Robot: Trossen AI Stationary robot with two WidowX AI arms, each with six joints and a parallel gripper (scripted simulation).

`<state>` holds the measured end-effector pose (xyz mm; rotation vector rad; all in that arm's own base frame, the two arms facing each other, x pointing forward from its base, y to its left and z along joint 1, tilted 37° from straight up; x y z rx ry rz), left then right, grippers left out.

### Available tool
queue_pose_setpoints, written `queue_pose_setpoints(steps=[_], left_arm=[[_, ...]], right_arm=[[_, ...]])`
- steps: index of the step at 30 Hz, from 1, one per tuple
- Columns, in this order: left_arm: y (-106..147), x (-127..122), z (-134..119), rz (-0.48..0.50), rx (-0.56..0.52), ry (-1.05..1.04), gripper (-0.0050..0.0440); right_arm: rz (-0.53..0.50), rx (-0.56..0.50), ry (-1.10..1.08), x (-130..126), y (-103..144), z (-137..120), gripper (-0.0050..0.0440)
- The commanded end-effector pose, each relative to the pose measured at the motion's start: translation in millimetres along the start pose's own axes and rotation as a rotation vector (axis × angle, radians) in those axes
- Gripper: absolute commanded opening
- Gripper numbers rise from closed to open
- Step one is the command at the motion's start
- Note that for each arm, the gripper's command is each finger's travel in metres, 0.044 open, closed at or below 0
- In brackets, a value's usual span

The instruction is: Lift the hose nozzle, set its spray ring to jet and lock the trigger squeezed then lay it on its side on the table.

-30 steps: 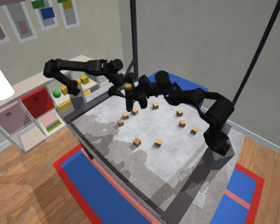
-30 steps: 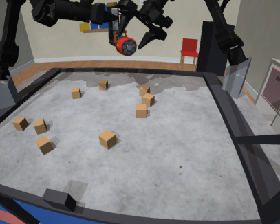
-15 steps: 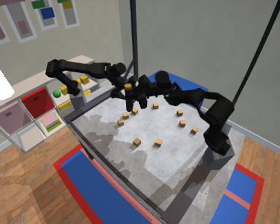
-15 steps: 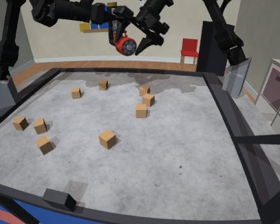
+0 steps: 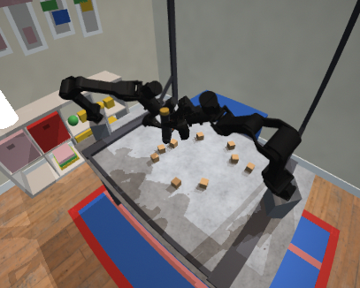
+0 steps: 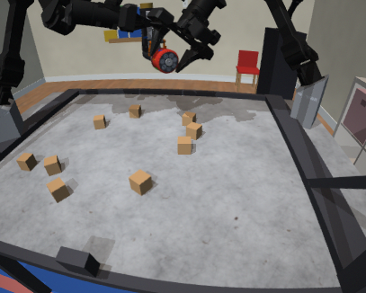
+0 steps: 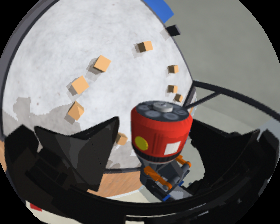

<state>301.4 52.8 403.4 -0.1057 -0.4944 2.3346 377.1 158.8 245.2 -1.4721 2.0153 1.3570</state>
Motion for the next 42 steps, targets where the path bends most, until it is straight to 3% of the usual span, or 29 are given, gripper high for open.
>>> queue_pose_setpoints(steps=[1, 17, 30, 35, 42], left_arm=[[0.1, 4.6, 11.4, 0.003, -0.026, 0.034, 0.0169], [0.1, 4.6, 11.4, 0.003, -0.026, 0.034, 0.0169], [0.1, 4.6, 11.4, 0.003, -0.026, 0.034, 0.0169], [0.1, 4.6, 11.5, 0.003, -0.026, 0.034, 0.0169], [0.1, 4.6, 11.5, 0.003, -0.026, 0.034, 0.0169]], right_arm=[[-0.024, 0.003, -0.01, -6.9, 5.5, -4.5, 0.0], [-0.024, 0.003, -0.01, -6.9, 5.5, -4.5, 0.0], [-0.277, -0.015, -0.003, 4.6, 6.7, -7.7, 0.0], [-0.25, -0.012, -0.006, 1.8, 6.9, -8.3, 0.0], [-0.402, -0.026, -0.001, 9.6, 6.3, -9.0, 0.0]])
Point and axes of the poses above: on each arm, the point midway between the two fingers, 35 mm back from their tips, its own y axis back along the fingers, its own x axis across the jaws, z = x × y, the point moved 1 cm from there along y, back along the fingers, and after that the axes turned 5 degrees about -y, right-handed, at the moved point
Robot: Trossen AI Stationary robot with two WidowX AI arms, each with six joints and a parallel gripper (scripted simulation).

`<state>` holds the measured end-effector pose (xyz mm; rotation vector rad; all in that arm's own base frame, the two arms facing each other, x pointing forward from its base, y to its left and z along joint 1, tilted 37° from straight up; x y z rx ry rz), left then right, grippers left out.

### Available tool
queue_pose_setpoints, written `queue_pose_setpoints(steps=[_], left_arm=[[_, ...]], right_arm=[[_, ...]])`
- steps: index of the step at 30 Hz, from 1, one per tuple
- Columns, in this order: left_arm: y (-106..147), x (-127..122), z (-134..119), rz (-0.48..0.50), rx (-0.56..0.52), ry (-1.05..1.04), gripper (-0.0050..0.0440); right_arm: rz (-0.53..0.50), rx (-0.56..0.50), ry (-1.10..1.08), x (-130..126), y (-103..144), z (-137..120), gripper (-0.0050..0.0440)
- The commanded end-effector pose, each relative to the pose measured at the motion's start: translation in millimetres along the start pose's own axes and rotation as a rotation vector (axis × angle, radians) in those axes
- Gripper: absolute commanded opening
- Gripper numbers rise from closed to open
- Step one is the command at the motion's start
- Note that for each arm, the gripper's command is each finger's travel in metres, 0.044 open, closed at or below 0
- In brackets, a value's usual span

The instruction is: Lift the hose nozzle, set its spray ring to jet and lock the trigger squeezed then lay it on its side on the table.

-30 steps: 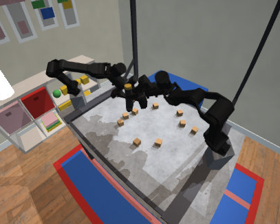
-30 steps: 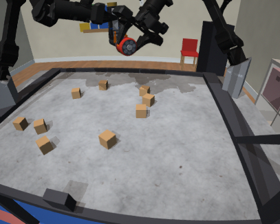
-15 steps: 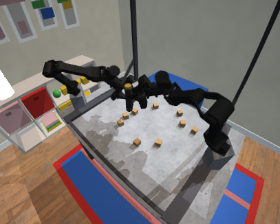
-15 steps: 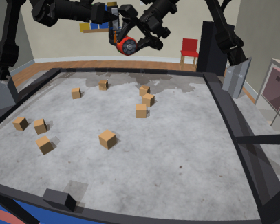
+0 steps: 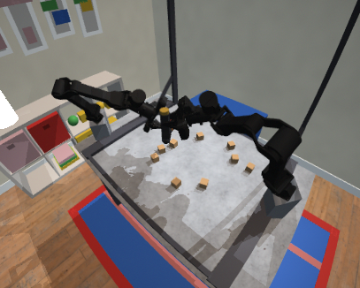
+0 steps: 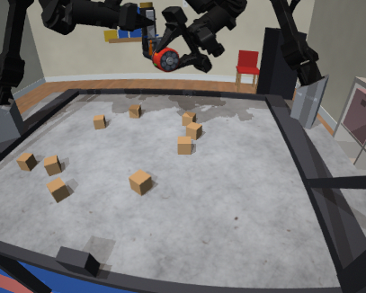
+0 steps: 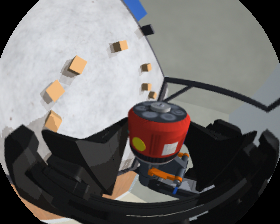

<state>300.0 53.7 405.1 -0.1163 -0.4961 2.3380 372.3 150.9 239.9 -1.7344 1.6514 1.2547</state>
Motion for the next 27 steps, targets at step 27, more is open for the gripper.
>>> queue_pose_setpoints(steps=[27], left_arm=[[0.3, 2.7, 9.9, -0.002, -0.022, 0.028, 0.0169]], right_arm=[[-0.334, -0.013, 0.006, 7.2, 3.6, -10.1, 0.0]])
Point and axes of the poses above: on each arm, the point midway between the two fingers, 35 mm back from their tips, its own y axis back along the fingers, its own x axis across the jaws, z = x × y, the point moved 1 cm from there along y, back along the fingers, and after that the axes turned 5 degrees about -y, right-handed, at the moved point
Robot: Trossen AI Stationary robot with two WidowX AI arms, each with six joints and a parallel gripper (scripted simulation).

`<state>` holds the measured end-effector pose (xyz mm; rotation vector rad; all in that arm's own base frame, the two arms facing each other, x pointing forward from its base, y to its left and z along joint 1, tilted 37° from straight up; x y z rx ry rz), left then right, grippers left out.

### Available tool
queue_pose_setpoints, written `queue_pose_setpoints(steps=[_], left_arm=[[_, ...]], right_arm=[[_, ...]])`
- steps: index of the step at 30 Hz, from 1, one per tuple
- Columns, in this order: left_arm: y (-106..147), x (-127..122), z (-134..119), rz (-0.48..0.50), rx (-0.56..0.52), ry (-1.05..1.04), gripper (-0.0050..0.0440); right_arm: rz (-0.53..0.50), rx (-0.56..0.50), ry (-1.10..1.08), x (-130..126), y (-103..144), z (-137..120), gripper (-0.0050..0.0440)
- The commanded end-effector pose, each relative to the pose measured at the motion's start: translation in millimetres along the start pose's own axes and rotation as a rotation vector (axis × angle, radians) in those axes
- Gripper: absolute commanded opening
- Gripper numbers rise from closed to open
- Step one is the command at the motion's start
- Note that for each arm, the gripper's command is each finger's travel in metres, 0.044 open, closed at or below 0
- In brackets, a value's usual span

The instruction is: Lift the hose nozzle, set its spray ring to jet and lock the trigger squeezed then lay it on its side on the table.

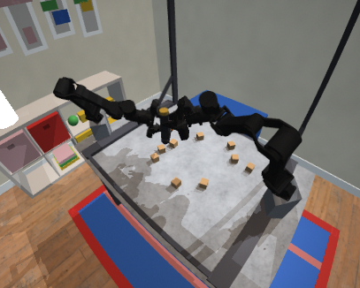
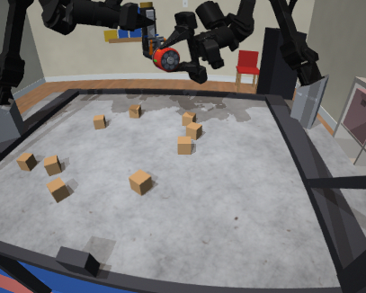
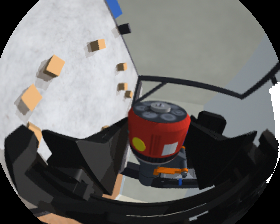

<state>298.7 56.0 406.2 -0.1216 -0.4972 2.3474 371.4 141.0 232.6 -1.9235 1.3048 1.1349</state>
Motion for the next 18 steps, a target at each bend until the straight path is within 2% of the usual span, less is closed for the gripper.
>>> queue_pose_setpoints(steps=[1, 6, 8, 13, 16, 18], left_arm=[[1.5, 0.2, 9.4, -0.012, -0.021, 0.026, 0.0169], [1.5, 0.2, 9.4, -0.012, -0.021, 0.026, 0.0169], [1.5, 0.2, 9.4, -0.012, -0.021, 0.026, 0.0169], [1.5, 0.2, 9.4, -0.012, -0.021, 0.026, 0.0169], [1.5, 0.2, 9.4, -0.012, -0.021, 0.026, 0.0169], [1.5, 0.2, 9.4, -0.013, -0.021, 0.026, 0.0169]], right_arm=[[-0.023, 0.018, 0.006, -5.1, 1.5, -5.9, 0.0], [-0.023, 0.018, 0.006, -5.1, 1.5, -5.9, 0.0], [-0.091, 0.006, 0.008, -1.6, 2.7, -6.1, 0.0], [-0.176, -0.004, 0.008, 1.6, 2.7, -7.5, 0.0], [-0.158, 0.0, 0.007, 0.6, 2.0, -7.6, 0.0], [-0.226, -0.01, 0.009, 3.6, 2.9, -8.2, 0.0]])
Point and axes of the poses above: on each arm, the point midway between the two fingers, 35 mm back from their tips, its own y axis back along the fingers, its own x axis across the jaws, z = x × y, the point moved 1 cm from there along y, back along the fingers, and after that the axes turned 5 degrees about -y, right-handed, at the moved point
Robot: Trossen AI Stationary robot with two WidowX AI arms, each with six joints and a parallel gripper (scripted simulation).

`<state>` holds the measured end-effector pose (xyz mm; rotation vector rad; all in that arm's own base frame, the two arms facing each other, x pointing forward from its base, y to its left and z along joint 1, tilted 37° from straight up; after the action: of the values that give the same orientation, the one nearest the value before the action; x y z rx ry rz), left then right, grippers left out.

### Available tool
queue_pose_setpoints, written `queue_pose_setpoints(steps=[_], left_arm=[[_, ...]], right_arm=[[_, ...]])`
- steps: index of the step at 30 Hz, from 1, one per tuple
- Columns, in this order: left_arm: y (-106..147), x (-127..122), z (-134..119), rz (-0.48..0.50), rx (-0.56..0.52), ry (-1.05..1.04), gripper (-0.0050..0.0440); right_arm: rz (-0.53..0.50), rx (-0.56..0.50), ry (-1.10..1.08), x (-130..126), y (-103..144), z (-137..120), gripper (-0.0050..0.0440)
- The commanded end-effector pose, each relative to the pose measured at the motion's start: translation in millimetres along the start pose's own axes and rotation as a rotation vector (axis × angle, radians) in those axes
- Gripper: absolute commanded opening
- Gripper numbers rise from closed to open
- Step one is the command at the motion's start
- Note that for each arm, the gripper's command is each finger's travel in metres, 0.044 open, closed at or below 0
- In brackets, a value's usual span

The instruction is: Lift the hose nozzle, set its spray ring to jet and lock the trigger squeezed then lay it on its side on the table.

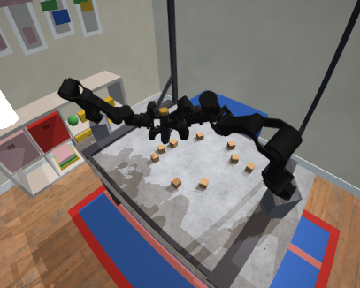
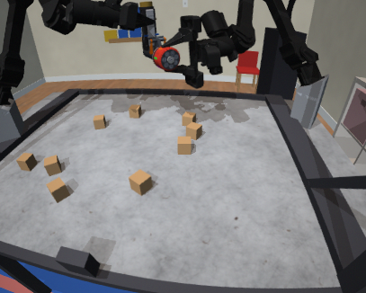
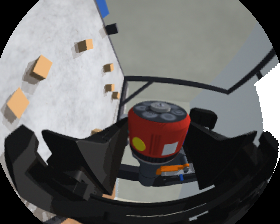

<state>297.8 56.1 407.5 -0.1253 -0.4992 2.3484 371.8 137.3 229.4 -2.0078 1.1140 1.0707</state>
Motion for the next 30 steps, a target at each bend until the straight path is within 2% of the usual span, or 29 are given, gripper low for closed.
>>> queue_pose_setpoints(steps=[1, 4, 5, 21, 30], left_arm=[[1.4, -0.7, 8.0, -0.014, -0.019, 0.025, 0.0169], [1.4, -0.7, 8.0, -0.014, -0.019, 0.025, 0.0169], [1.4, -0.7, 8.0, -0.014, -0.019, 0.025, 0.0169], [1.4, -0.7, 8.1, -0.014, -0.019, 0.025, 0.0169], [1.4, -0.7, 8.1, -0.014, -0.019, 0.025, 0.0169]], right_arm=[[-0.076, 0.01, 0.01, -0.3, 1.9, -6.8, 0.0], [-0.098, 0.01, 0.009, 0.4, 1.3, -7.7, 0.0], [-0.082, 0.012, 0.009, -0.2, 1.2, -7.5, 0.0406], [-0.082, 0.012, 0.009, -0.3, 1.2, -7.4, 0.0406], [-0.083, 0.012, 0.01, 1.4, 25.1, -7.3, 0.0406]])
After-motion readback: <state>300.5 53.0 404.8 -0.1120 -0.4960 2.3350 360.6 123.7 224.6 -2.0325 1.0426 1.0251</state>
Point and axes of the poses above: on each arm, the point midway between the two fingers, 35 mm back from their tips, its own y axis back along the fingers, its own x axis across the jaws, z = x × y, the point moved 1 cm from there along y, back along the fingers, and after that the axes turned 5 degrees about -y, right-handed, at the moved point
